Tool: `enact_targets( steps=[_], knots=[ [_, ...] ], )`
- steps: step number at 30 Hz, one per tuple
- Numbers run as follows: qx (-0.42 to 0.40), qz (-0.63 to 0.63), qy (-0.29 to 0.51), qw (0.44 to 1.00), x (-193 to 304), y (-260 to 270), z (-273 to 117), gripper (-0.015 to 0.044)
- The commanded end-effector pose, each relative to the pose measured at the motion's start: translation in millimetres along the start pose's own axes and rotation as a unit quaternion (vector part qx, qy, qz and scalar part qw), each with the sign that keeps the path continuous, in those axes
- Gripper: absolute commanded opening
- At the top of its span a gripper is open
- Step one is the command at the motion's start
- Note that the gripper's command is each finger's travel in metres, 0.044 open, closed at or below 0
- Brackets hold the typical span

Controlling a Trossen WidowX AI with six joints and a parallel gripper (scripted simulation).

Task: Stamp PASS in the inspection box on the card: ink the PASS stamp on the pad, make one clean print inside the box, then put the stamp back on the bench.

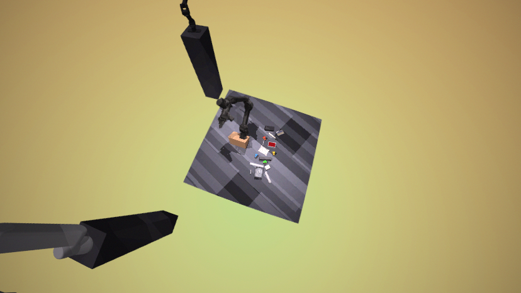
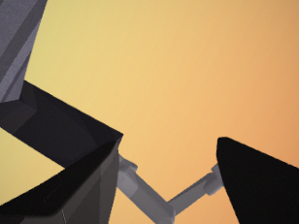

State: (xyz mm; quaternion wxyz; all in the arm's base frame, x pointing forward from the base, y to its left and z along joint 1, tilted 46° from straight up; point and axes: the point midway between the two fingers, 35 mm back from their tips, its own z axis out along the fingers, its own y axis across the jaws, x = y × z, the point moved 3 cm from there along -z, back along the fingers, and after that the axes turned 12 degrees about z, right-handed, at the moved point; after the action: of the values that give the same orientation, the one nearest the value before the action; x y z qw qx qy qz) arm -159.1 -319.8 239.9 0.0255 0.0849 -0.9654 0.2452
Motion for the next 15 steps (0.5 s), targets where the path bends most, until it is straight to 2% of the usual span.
enact_targets(
  steps=[1, 6, 9, 15],
  knots=[
    [-0.015, 0.005, -0.064, 0.998, -45, -19, 31, 0.0213],
    [-0.046, 0.032, -0.12, 0.991, -87, -32, 64, 0.0213],
    [-0.058, -0.001, -0.158, 0.986, -126, -39, 81, 0.0213],
    [-0.121, 0.036, -0.21, 0.97, -188, -38, 114, 0.0213]
  ],
)
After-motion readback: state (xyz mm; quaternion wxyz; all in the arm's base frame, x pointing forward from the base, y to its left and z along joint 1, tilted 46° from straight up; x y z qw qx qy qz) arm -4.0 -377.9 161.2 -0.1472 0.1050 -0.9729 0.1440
